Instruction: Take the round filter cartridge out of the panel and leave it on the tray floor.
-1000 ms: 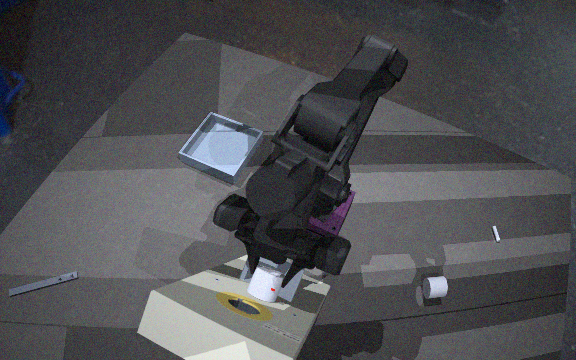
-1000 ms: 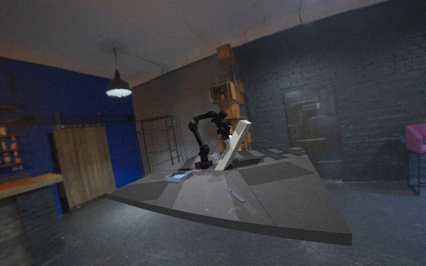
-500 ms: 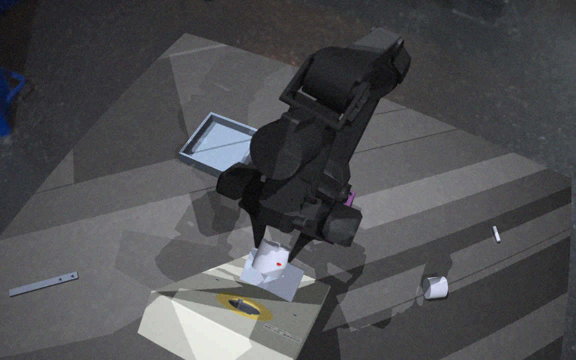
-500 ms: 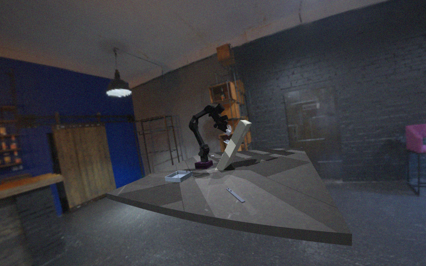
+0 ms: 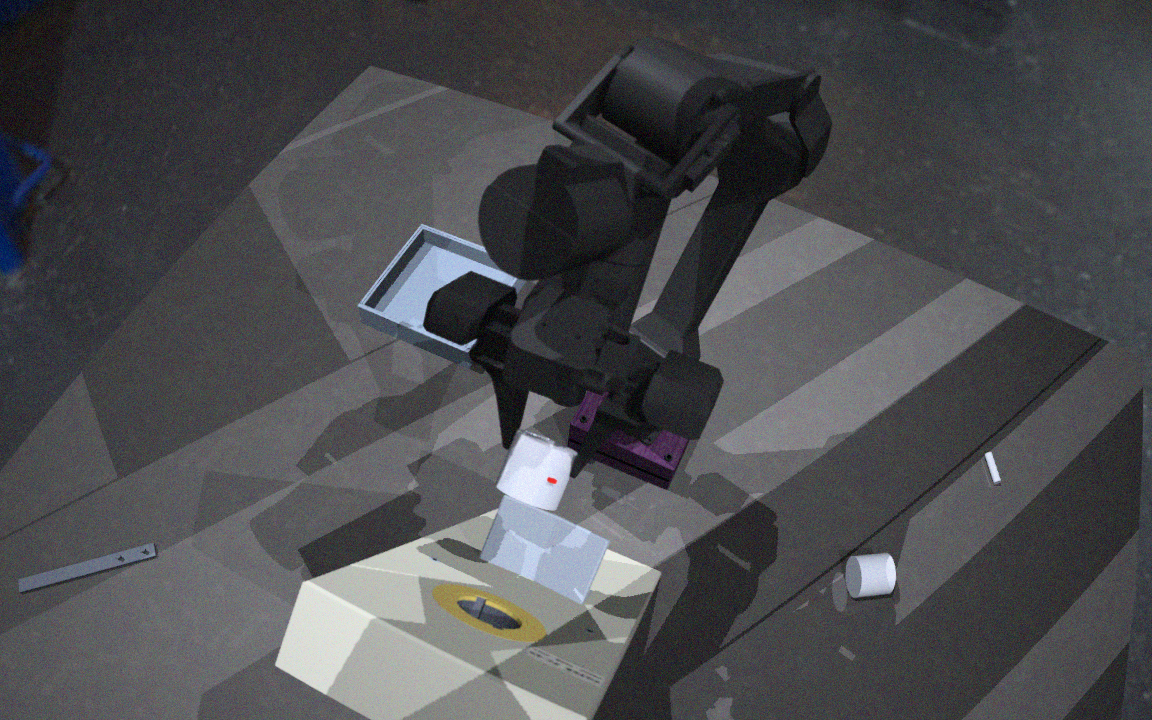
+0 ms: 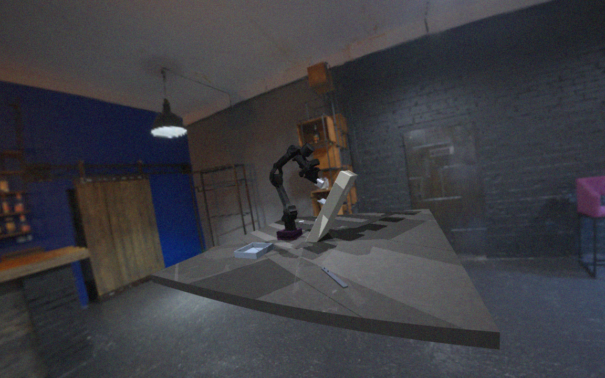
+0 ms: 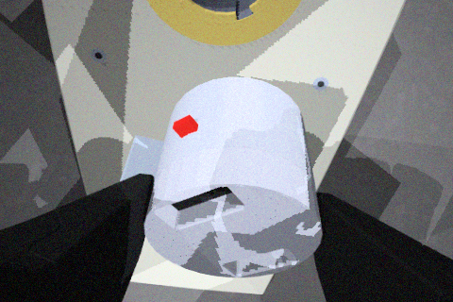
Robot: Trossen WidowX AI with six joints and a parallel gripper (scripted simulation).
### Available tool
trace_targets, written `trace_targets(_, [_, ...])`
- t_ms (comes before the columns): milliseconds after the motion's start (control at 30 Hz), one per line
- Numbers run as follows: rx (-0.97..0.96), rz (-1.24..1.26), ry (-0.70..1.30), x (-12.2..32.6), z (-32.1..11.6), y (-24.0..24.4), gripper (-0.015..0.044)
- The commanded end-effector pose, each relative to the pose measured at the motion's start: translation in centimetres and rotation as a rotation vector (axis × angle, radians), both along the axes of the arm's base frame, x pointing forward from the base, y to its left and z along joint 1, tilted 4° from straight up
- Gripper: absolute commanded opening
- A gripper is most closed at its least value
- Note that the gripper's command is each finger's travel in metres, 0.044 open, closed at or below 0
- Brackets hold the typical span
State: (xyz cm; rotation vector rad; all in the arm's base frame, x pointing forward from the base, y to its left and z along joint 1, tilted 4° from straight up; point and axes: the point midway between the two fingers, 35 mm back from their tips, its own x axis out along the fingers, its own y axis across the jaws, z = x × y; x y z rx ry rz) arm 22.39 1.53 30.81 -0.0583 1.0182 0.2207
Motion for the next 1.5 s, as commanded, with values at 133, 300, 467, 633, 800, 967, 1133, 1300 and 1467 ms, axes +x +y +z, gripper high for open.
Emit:
trace_targets(133, [-0.001, 0.008, 0.010, 1.0, -0.4, -2.1, 0.0000])
trace_targets(300, [-0.002, 0.008, 0.010, 1.4, -0.7, -3.7, 0.0000])
trace_targets(467, [-0.002, 0.007, 0.006, 1.7, -1.0, -5.4, 0.0000])
trace_targets(633, [-0.007, -0.003, 0.003, 1.6, -1.0, -6.0, 0.0000])
trace_targets(800, [-0.019, -0.063, 0.015, 1.4, -1.5, -7.3, 0.0000])
trace_targets(967, [-0.023, -0.179, 0.029, 1.1, -2.2, -9.5, 0.0000])
trace_targets(1133, [-0.020, -0.348, 0.042, 0.5, -3.1, -12.3, 0.0000])
trace_targets(1300, [-0.016, -0.516, 0.052, -0.4, -4.0, -15.1, 0.0000])
trace_targets(1467, [-0.011, -0.686, 0.058, -1.6, -4.9, -17.8, 0.0000])
